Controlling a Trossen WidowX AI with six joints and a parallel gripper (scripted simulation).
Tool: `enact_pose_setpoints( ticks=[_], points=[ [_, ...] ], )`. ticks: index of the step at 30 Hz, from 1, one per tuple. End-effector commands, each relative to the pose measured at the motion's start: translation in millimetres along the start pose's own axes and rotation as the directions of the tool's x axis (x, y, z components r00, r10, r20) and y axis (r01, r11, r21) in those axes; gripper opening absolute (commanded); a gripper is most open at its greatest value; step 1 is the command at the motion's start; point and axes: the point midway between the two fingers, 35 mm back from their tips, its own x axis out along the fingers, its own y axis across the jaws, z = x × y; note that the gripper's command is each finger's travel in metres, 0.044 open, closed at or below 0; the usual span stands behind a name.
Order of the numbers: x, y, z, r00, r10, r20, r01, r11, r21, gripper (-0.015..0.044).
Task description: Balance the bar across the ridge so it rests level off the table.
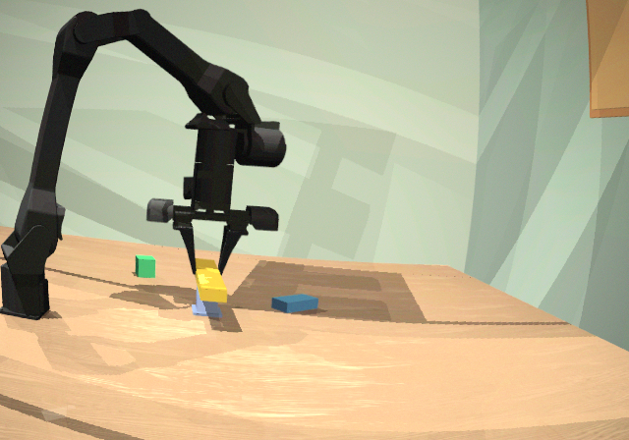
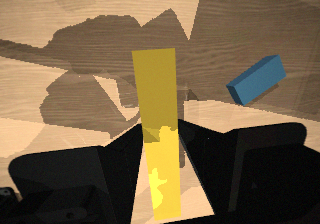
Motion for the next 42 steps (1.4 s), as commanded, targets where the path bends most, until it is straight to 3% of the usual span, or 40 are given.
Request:
enact_pose_setpoints(
  ticks=[1, 25, 35, 39, 42],
  points=[
    [0.0, 0.0, 0.0, 1.000, 0.000, 0.000, 0.000, 1.000, 0.000, 0.0171],
    [0.0, 0.0, 0.0, 1.000, 0.000, 0.000, 0.000, 1.000, 0.000, 0.0185],
    [0.0, 0.0, 0.0, 1.000, 0.000, 0.000, 0.000, 1.000, 0.000, 0.0440],
    [-8.0, -1.4, 0.6, 1.000, 0.000, 0.000, 0.000, 1.000, 0.000, 0.0440],
    [-43.4, -4.5, 2.0, 1.000, 0.000, 0.000, 0.000, 1.000, 0.000, 0.0440]
  ],
)
